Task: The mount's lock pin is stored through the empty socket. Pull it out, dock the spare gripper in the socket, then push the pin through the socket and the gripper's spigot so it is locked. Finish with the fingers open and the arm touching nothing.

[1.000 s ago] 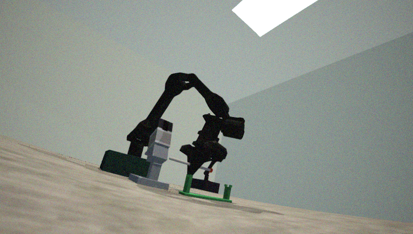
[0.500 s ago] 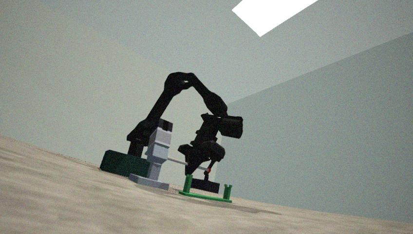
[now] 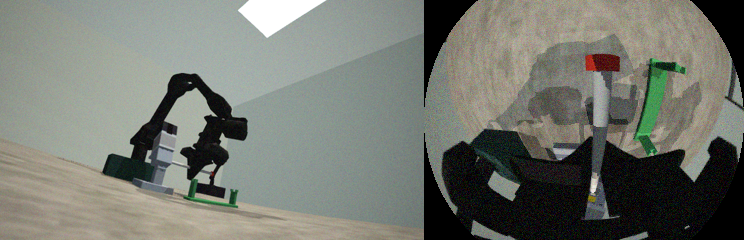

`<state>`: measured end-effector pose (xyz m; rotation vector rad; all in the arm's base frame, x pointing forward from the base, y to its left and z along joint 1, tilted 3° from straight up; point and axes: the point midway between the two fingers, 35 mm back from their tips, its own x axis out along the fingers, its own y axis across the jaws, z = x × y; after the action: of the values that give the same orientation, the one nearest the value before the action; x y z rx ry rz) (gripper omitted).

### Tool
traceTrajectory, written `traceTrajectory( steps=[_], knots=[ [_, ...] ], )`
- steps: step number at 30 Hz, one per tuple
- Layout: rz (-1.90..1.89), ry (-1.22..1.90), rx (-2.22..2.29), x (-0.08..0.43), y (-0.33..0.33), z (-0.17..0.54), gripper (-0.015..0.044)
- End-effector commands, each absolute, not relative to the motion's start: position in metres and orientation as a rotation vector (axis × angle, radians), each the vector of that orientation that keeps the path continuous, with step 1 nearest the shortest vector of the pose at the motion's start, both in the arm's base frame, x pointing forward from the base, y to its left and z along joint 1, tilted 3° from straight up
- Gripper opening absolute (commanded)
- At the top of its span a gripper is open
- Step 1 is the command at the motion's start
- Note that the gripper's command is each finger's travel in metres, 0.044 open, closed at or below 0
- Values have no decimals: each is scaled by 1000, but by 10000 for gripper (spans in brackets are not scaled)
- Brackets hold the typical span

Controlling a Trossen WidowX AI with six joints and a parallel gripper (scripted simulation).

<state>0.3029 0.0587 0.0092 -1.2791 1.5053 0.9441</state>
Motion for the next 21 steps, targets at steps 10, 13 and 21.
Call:
traceTrajectory(
  steps=[10, 13, 21],
  knots=[
    [950, 1505, -1279, 302, 50, 11, 0],
    [951, 1506, -1279, 301, 48, 11, 0],
    [954, 1508, -1277, 300, 43, 11, 0]
  ],
)
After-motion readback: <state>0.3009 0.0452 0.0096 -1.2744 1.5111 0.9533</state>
